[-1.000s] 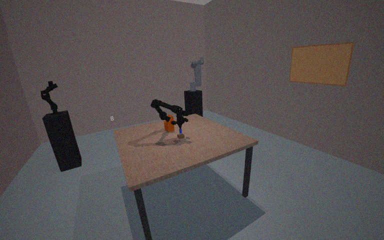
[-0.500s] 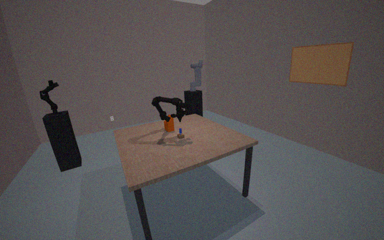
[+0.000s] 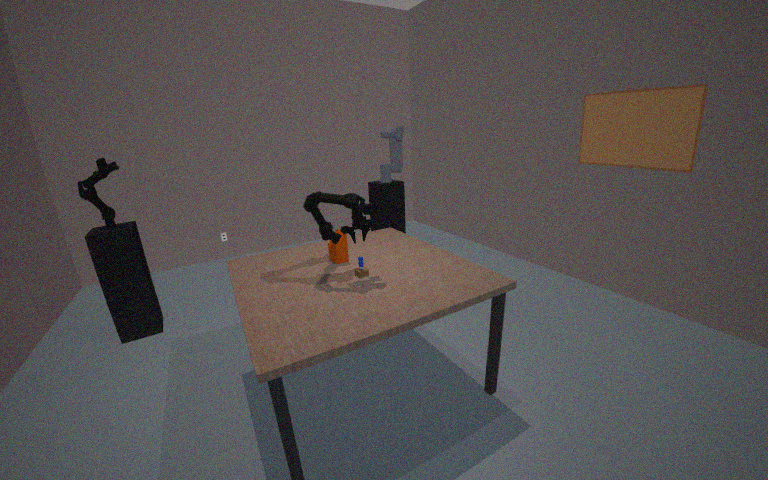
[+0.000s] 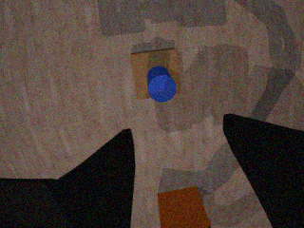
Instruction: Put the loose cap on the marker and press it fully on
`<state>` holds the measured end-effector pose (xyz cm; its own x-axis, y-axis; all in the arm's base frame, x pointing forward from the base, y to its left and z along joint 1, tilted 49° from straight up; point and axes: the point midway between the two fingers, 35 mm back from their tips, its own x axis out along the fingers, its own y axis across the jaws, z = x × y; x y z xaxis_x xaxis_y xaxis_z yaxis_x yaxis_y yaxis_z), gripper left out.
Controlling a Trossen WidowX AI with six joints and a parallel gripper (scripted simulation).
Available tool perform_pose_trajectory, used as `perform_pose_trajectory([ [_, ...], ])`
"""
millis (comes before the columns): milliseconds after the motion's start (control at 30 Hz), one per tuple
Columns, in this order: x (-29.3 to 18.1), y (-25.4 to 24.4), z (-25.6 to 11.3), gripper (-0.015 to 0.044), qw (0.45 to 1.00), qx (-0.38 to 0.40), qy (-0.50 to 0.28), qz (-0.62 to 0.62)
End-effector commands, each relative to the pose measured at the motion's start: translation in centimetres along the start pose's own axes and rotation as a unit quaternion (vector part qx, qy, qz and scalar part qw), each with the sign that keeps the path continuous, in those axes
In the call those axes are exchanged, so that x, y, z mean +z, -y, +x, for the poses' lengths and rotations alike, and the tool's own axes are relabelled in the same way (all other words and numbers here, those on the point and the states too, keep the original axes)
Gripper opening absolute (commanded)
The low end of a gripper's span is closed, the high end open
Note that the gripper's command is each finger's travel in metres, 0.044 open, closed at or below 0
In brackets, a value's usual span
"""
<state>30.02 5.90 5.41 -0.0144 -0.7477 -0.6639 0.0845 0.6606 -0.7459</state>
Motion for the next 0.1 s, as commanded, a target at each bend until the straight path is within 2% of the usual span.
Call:
perform_pose_trajectory([
  [0,-0.09,-0.05,-0.04,0.0368,1.000,0.002,-0.003,0.002],
  [67,-0.09,-0.05,-0.04,0.0420,1.000,0.002,-0.003,0.002],
])
